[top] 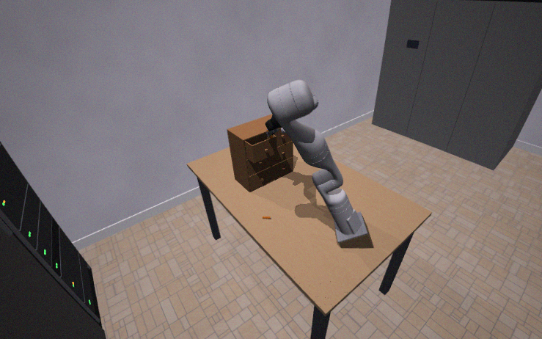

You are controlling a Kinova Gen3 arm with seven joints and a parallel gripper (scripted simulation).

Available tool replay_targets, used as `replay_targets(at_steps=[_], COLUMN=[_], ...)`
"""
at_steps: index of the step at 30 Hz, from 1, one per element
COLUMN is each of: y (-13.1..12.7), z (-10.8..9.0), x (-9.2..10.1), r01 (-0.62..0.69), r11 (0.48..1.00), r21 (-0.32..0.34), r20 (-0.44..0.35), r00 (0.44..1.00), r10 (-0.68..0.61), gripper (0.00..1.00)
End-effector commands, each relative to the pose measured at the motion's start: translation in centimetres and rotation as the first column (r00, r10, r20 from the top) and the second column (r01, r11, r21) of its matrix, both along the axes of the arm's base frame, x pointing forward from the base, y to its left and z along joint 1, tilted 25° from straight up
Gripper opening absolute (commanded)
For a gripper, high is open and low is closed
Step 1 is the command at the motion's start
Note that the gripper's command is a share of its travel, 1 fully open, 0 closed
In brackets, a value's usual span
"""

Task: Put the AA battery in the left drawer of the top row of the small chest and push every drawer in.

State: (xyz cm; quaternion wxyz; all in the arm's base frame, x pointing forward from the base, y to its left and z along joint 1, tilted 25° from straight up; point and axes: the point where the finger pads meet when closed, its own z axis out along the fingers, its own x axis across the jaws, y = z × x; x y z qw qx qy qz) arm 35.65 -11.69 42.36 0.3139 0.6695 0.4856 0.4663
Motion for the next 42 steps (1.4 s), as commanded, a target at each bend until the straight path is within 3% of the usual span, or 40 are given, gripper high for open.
replay_targets(at_steps=[1, 16, 42], y=[-0.7, -1.2, -1.2], z=[0.2, 1.3, 1.2], x=[1.6, 4.4, 4.6], r01=[0.006, 0.006, 0.006], r11=[1.0, 1.0, 1.0], r21=[0.009, 0.007, 0.009], r20=[-0.005, -0.001, -0.003], r00=[1.0, 1.0, 1.0], r10=[-0.006, -0.006, -0.006], gripper=[0.31, 0.31, 0.31])
